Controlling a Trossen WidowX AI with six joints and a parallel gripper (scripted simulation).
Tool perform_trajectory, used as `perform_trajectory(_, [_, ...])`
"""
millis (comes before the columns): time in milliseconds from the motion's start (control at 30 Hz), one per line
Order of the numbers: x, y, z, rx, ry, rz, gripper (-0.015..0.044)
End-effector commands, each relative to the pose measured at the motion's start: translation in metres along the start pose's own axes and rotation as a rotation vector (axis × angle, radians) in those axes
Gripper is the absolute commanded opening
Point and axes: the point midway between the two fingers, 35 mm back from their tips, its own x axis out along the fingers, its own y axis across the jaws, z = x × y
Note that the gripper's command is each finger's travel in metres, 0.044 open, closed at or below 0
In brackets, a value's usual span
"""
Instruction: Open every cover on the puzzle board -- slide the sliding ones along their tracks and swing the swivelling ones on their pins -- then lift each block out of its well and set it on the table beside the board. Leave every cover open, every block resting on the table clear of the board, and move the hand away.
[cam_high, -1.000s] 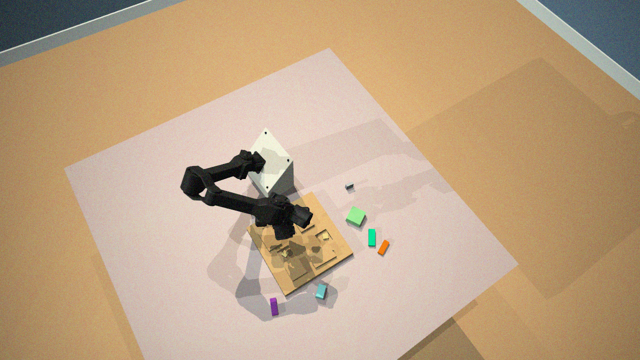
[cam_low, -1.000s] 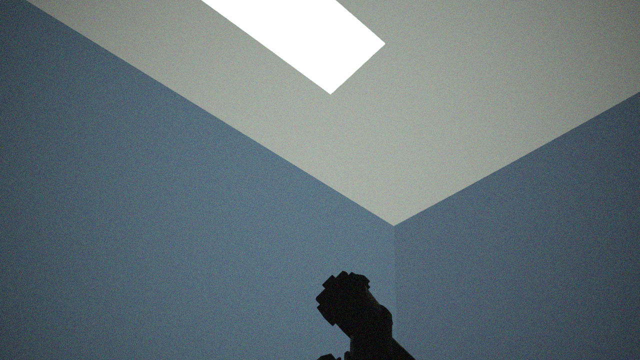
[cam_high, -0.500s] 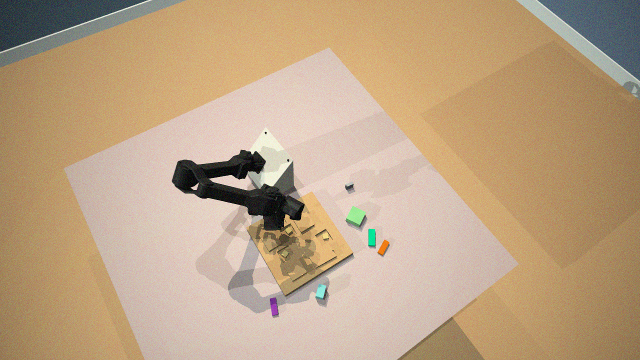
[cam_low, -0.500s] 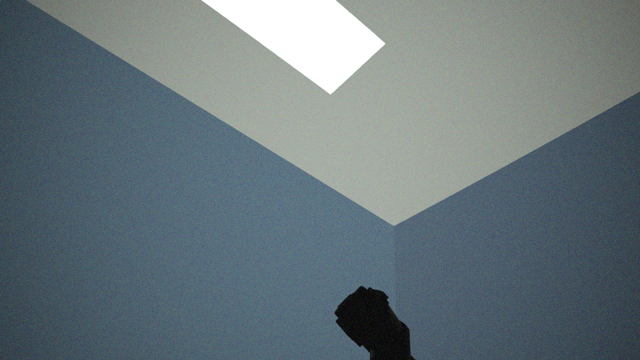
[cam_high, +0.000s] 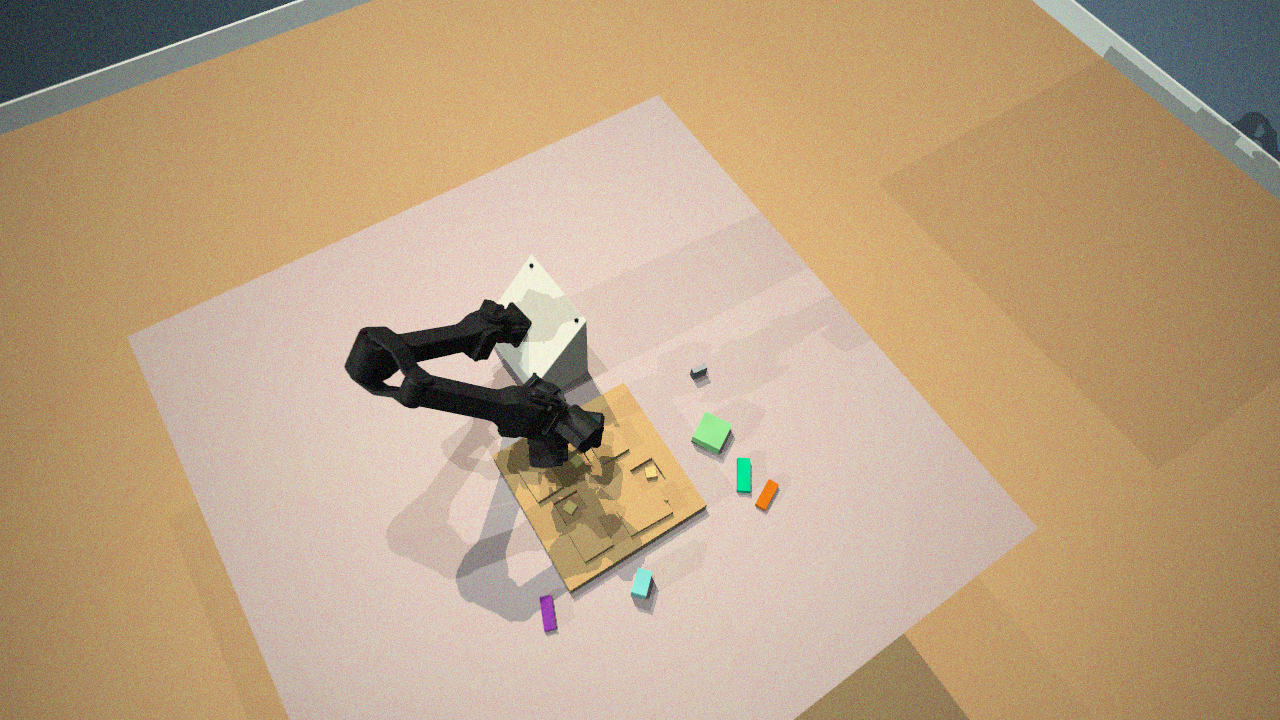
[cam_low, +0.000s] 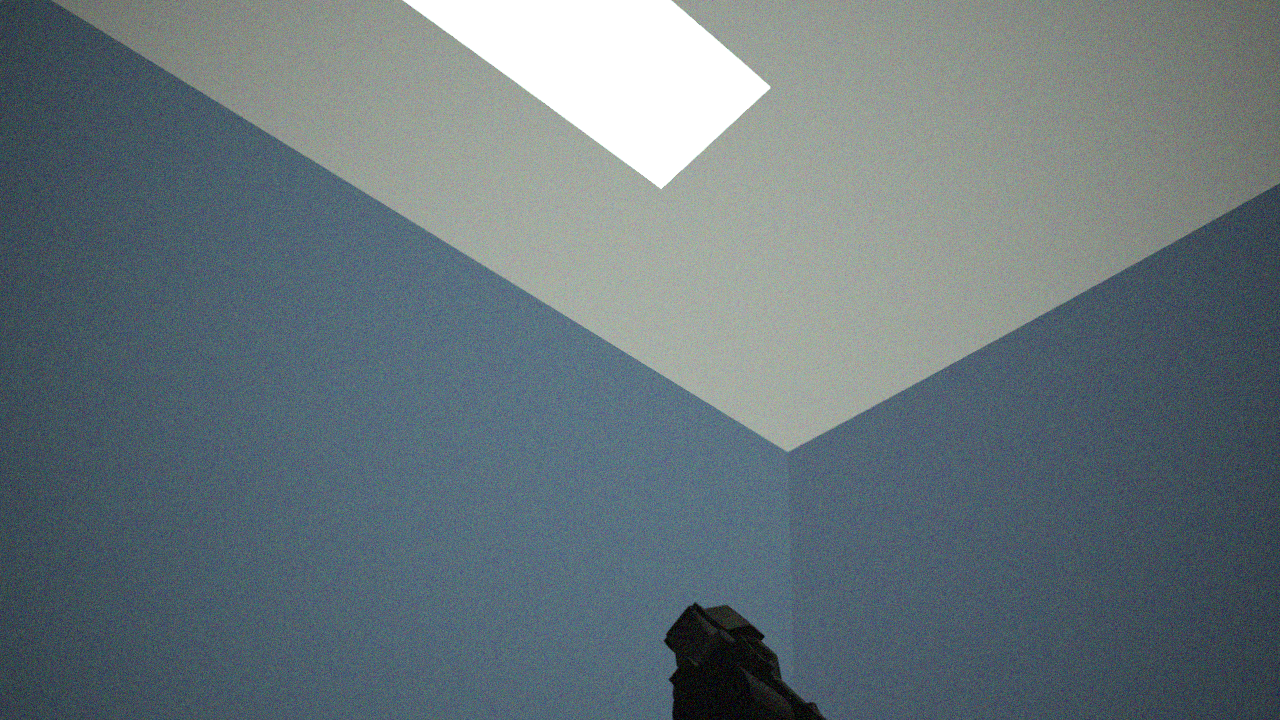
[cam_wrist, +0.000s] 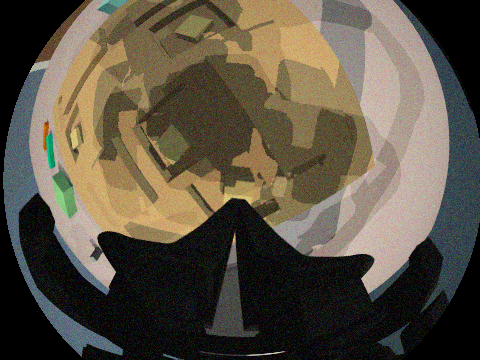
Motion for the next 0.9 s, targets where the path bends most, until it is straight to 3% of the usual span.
perform_trajectory(0, [0.004, 0.000, 0.000, -0.004, -0.004, -0.002, 0.0000])
perform_trajectory(867, [0.017, 0.003, -0.006, -0.005, -0.004, -0.002, 0.0000])
